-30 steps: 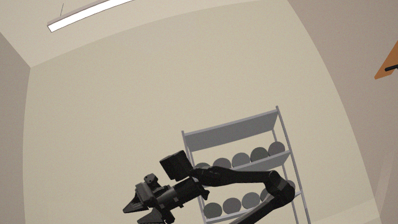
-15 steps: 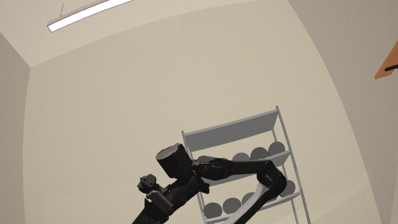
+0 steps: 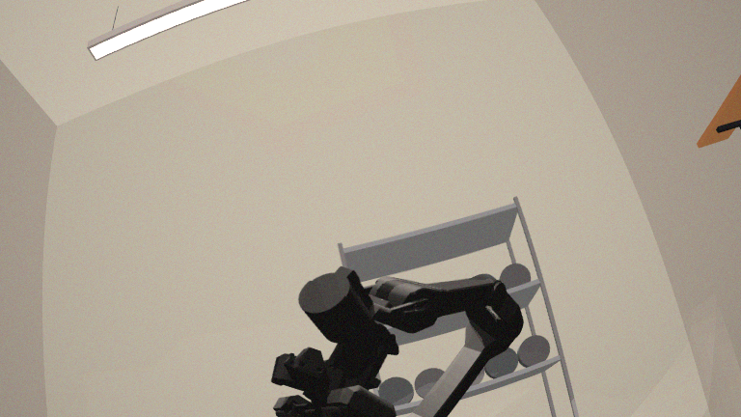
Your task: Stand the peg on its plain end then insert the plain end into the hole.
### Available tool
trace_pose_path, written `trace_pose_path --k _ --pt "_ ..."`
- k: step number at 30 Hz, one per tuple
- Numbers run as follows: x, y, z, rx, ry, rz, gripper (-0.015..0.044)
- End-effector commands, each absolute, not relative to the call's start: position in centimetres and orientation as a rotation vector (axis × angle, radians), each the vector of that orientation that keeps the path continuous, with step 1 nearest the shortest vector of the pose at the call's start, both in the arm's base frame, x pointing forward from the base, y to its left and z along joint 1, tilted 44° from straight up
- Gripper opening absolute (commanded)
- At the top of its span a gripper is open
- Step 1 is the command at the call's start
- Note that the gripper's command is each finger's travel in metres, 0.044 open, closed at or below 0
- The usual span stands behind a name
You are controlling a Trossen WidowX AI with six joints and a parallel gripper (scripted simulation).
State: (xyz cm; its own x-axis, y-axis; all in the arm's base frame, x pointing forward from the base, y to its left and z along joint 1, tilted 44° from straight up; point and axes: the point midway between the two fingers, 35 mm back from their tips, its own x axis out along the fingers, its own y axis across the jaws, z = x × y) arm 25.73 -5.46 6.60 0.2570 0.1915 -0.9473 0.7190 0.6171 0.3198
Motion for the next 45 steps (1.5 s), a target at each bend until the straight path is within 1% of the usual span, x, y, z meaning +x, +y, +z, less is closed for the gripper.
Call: trace_pose_path --k 1,11,21,45 --pt "26.6 -2.9 6.7 0.874 1.358 -0.309 0.0440" --pt "28.2 5.0 7.4 0.853 1.530 0.030 0.0440" --pt "27.9 12.9 8.4 0.834 1.694 0.345 0.0440" --pt "27.8 15.4 6.3 0.831 1.704 0.363 0.0440"
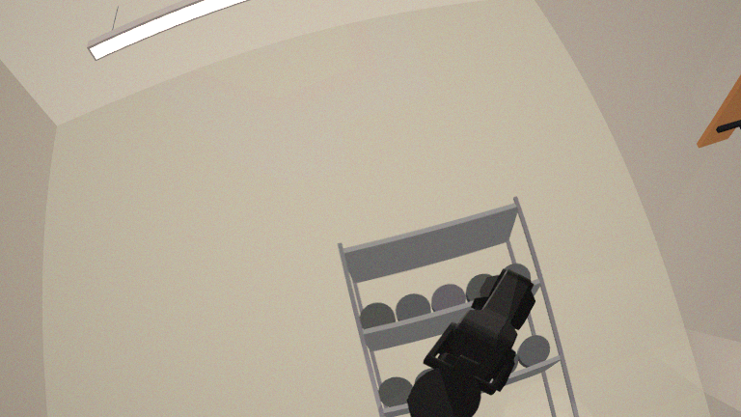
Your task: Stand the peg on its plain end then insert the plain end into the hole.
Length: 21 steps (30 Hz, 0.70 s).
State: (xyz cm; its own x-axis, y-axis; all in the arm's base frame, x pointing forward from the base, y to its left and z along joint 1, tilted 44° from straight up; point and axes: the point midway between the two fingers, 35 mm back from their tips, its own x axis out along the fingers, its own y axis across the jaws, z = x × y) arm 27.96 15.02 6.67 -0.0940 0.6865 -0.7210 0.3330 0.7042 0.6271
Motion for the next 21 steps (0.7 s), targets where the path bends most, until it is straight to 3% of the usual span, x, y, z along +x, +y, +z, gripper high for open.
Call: trace_pose_path --k 1,21 --pt "27.8 15.5 6.2 0.831 1.704 0.363 0.0440" --pt "27.3 17.8 3.9 0.833 1.704 0.365 0.0440"
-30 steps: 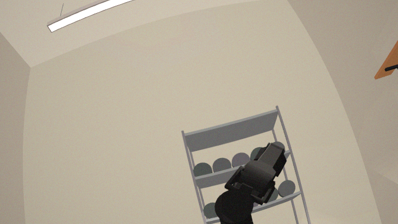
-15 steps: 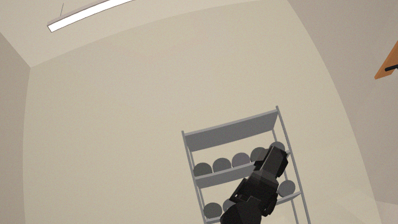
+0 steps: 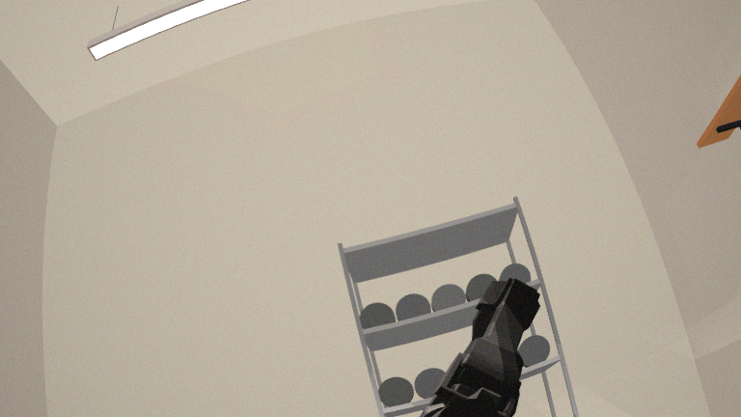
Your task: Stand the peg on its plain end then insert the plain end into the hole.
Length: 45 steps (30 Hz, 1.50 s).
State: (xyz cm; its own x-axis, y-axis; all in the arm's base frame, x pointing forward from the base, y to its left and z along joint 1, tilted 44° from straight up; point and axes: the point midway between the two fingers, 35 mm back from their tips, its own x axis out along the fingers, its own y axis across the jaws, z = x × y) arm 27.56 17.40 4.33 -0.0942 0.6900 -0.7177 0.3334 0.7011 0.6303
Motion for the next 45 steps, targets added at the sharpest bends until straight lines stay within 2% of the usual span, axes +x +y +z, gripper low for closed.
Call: trace_pose_path --k 1,9,22,29,38,45 --pt "27.30 17.88 3.83 0.833 1.704 0.365 0.0440" --pt "27.06 18.59 3.16 0.835 1.704 0.367 0.0440" --pt "27.06 18.59 3.16 0.835 1.704 0.367 0.0110" --pt "27.06 18.59 3.16 0.835 1.704 0.367 0.0110" --pt "27.06 18.59 3.16 0.835 1.704 0.367 0.0050" --pt "27.01 18.46 3.30 0.833 1.682 0.356 0.0049"
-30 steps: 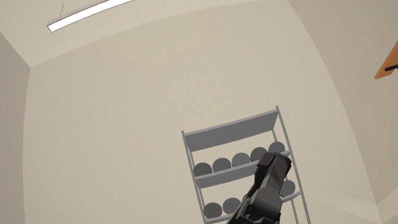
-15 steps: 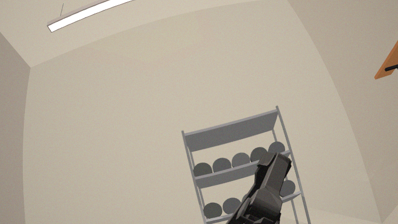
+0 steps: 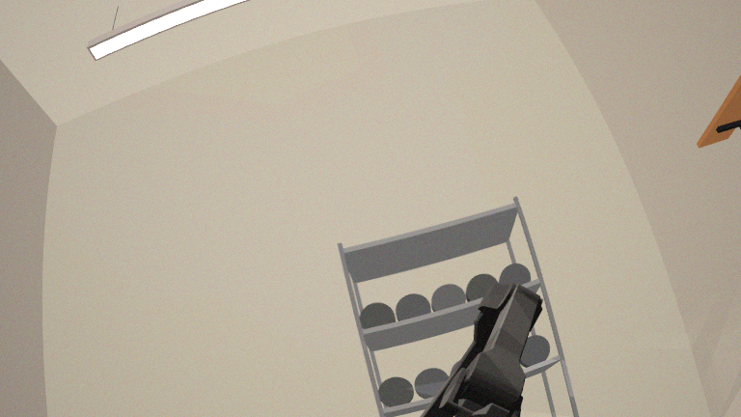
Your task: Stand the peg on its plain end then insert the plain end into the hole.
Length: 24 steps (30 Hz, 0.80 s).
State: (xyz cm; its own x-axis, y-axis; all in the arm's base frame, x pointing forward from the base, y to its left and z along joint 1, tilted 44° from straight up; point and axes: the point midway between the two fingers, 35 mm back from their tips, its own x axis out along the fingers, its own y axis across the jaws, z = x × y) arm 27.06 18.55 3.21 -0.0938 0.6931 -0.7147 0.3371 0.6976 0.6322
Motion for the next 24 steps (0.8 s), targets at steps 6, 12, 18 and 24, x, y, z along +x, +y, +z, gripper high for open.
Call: trace_pose_path --k 6,12,18,24 --pt "26.9 18.2 3.6 0.836 1.632 0.330 0.0049" --pt "26.7 18.0 3.9 0.838 1.583 0.306 0.0049" --pt "26.5 17.9 4.2 0.840 1.535 0.282 0.0049" --pt "26.3 17.7 4.5 0.841 1.487 0.258 0.0049"
